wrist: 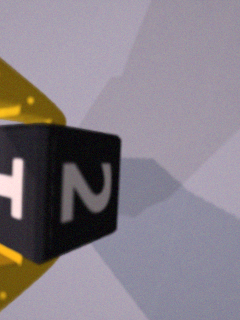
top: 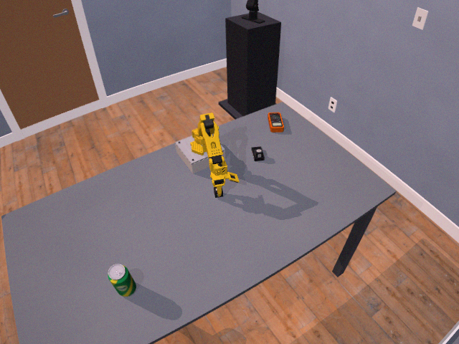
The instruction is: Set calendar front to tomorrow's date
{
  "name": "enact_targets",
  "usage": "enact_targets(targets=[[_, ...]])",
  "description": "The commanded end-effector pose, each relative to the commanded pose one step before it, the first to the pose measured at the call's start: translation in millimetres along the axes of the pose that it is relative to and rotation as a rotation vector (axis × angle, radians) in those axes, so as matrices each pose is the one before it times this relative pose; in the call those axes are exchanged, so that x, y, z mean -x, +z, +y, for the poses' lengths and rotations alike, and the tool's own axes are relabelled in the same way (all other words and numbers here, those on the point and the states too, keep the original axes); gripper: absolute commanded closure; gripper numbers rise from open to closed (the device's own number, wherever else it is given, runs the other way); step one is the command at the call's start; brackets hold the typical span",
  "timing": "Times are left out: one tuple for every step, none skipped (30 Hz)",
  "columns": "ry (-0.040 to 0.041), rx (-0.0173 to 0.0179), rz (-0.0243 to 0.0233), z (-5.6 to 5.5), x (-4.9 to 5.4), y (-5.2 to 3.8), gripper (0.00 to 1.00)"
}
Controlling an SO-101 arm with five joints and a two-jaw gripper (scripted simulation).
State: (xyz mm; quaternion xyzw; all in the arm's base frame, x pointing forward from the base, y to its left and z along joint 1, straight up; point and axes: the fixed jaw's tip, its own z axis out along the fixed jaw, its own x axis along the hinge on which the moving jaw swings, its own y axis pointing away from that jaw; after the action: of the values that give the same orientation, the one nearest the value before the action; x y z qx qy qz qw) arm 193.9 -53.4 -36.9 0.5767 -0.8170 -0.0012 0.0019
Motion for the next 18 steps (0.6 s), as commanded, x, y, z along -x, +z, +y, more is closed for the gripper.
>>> enact_targets(targets=[[0.00008, 0.02079, -0.00014, 4.75, -2.06, 6.707, 1.0], [0.0, 0.0, 0.0, 0.01, 0.0, 0.522, 1.0], [0.0, 0.0, 0.0, 0.01, 0.0, 0.378, 1.0], [0.0, 0.0, 0.0, 0.01, 0.0, 0.228, 1.0], [0.0, 0.0, 0.0, 0.0, 0.0, 0.096, 1.0], [0.0, 0.0, 0.0, 0.0, 0.0, 0.018, 1.0], [0.0, 0.0, 0.0, 0.0, 0.0, 0.0, 1.0], [0.0, 0.0, 0.0, 0.0, 0.0, 0.0, 1.0], [0.0, -0.00001, 0.0, 0.0, 0.0, -0.002, 1.0], [0.0, 0.0, 0.0, 0.0, 0.0, 0.0, 1.0], [0.0, 0.0, 0.0, 0.0, 0.0, 0.0, 0.99], [0.0, 0.0, 0.0, 0.0, 0.0, 0.0, 0.98], [0.0, 0.0, 0.0, 0.0, 0.0, 0.0, 0.96], [0.0, 0.0, 0.0, 0.0, 0.0, 0.0, 0.94], [0.0, 0.0, 0.0, 0.0, 0.0, 0.0, 0.92], [0.0, 0.0, 0.0, 0.0, 0.0, 0.0, 0.9], [0.0, 0.0, 0.0, 0.0, 0.0, 0.0, 0.87], [0.0, 0.0, 0.0, 0.0, 0.0, 0.0, 0.85]])
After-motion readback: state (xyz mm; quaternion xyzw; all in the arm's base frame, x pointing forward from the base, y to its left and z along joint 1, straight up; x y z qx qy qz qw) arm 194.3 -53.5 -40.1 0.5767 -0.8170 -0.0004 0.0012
